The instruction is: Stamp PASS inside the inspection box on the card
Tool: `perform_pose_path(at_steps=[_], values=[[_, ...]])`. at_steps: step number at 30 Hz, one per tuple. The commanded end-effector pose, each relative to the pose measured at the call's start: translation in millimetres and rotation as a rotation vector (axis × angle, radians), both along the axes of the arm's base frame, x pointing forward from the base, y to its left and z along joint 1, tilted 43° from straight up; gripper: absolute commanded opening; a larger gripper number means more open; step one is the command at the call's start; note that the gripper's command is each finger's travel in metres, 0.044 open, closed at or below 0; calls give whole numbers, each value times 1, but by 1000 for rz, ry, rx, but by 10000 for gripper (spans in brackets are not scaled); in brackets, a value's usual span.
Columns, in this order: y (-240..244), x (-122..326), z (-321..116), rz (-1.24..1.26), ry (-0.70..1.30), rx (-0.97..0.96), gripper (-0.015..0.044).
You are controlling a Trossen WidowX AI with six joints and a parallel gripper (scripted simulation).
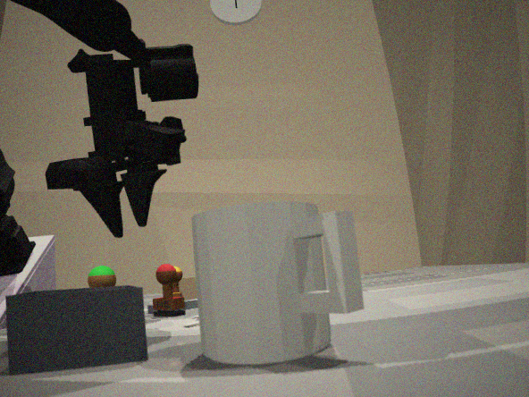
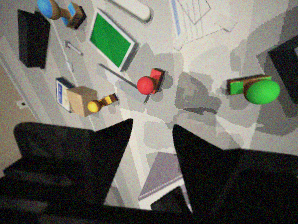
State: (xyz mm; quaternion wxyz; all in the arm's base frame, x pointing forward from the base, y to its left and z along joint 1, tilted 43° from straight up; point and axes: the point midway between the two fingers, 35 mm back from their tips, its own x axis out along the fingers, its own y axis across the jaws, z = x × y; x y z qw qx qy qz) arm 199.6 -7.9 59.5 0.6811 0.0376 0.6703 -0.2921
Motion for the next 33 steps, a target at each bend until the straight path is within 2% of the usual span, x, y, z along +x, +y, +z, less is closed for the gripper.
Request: perform_pose_path(at_steps=[1,12,33], values=[[-67,-4,46,296,187,-298,217],[-78,-1,54,344,237,-347,217],[-100,-1,29,345,235,-343,217]])
